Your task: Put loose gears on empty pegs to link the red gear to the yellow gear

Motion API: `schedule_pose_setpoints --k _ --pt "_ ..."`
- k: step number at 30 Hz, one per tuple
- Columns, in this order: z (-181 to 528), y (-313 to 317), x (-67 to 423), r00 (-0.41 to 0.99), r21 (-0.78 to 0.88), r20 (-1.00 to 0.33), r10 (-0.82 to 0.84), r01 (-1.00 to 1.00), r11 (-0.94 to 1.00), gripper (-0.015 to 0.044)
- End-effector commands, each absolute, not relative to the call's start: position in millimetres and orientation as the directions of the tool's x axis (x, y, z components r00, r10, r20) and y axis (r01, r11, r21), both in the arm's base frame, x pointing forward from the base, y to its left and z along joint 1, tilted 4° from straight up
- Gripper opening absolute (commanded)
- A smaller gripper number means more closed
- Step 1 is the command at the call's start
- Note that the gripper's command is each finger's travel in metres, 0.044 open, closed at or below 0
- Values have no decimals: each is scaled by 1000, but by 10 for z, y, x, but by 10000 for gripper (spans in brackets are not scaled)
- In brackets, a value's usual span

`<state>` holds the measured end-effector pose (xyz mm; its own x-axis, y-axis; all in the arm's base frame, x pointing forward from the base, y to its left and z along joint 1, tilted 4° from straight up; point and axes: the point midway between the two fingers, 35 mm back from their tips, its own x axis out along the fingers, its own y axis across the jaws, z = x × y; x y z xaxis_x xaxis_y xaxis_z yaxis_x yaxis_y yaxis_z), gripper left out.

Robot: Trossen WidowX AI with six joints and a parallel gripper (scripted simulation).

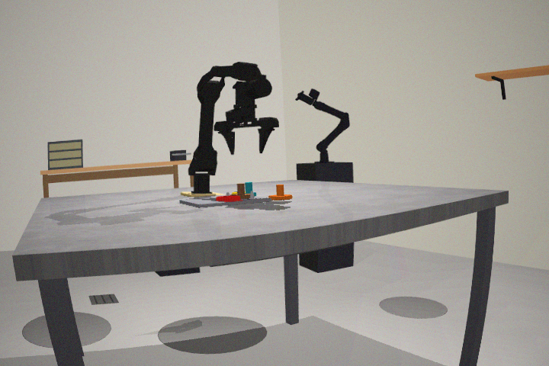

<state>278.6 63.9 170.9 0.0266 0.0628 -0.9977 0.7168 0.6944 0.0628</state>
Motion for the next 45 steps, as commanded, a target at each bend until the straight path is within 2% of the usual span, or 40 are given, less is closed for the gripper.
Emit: schedule_pose_setpoints --k 1,5,10,20,45 --pt "1716 639 2789 28 64 -998 63 713 698 440" --pt "1737 727 2776 27 64 -998 63 713 698 440" --pt "1894 1364 2584 26 64 -998 65 713 698 440" --pt "2206 2448 1733 20 68 -997 77 713 698 440" --pt "2227 2503 1658 19 68 -997 78 713 697 440"
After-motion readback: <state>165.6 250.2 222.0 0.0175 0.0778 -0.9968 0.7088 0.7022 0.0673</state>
